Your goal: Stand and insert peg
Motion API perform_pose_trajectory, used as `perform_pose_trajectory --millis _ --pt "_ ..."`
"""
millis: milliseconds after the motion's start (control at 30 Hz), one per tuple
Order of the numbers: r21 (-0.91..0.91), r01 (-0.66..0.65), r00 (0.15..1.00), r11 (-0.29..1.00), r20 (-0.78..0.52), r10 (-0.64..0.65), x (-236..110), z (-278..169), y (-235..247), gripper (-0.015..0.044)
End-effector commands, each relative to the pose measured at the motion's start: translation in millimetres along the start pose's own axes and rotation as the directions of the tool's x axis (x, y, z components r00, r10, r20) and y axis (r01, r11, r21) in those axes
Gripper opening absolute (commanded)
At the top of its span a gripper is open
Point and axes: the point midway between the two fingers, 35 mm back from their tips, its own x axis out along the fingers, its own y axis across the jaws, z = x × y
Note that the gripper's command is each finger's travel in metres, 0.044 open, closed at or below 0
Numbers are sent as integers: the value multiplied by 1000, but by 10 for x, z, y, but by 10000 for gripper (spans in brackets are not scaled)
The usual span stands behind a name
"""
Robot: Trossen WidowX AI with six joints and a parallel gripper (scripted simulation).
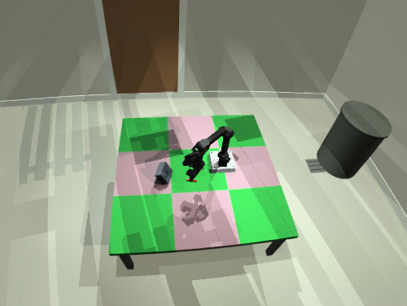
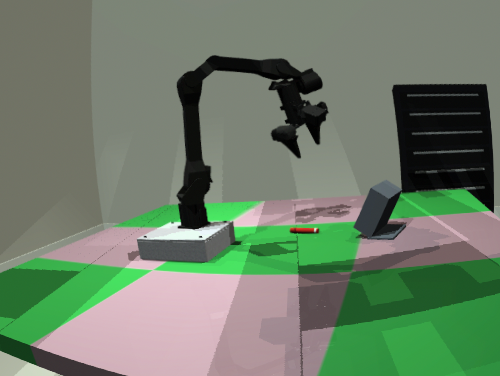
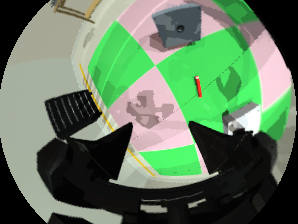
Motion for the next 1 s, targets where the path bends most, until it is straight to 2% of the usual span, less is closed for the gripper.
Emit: perform_pose_trajectory --millis 0,367,967 --pt "-68 84 996 994 26 -82 246 263 -242 440" --pt "-284 320 944 904 16 -329 856 842 -1221 440" --pt "-287 322 943 902 15 -332 1062 864 -1291 440"
